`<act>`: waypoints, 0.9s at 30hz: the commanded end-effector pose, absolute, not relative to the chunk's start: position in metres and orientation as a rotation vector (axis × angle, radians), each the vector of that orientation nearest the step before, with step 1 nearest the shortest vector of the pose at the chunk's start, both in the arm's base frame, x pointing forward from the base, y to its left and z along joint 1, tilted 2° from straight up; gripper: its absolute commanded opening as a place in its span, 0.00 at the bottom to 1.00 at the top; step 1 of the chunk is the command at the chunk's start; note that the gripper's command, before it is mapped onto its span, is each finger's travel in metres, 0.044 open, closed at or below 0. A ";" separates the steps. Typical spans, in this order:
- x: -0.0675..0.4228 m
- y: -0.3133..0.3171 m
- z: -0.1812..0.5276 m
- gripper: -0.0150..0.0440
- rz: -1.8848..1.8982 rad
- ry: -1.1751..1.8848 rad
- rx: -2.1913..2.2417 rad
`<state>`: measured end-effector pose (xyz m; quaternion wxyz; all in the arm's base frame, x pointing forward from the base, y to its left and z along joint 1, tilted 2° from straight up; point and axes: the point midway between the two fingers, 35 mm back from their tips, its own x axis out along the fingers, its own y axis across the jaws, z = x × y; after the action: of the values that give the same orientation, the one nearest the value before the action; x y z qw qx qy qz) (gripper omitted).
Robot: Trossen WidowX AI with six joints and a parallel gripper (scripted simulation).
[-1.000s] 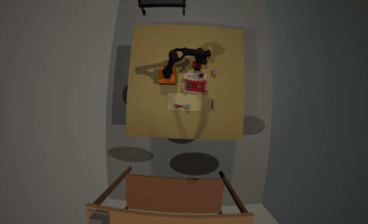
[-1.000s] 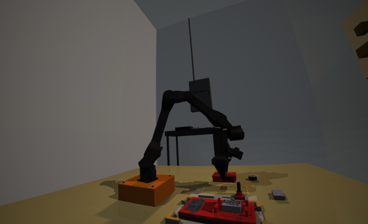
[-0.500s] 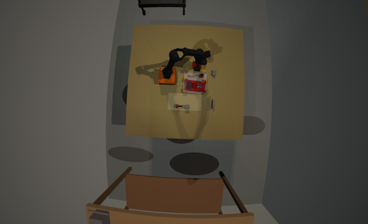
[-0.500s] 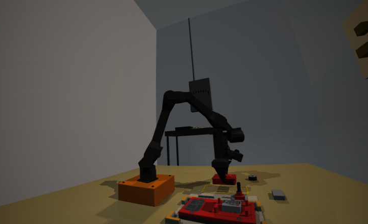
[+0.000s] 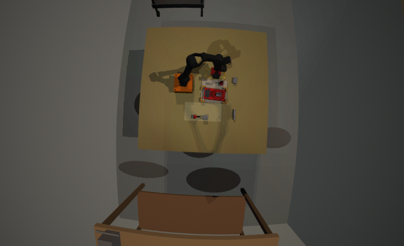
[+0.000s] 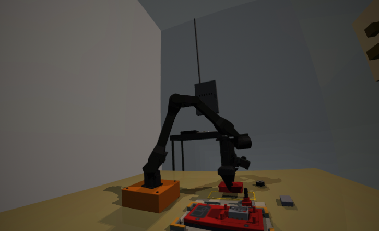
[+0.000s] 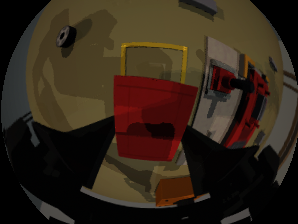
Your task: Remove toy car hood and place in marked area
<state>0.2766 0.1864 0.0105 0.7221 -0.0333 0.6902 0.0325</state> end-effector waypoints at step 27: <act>0.277 0.186 -0.004 0.25 0.068 1.526 -0.076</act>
<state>0.2771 0.1863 -0.0002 0.7223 -0.0328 0.6900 0.0323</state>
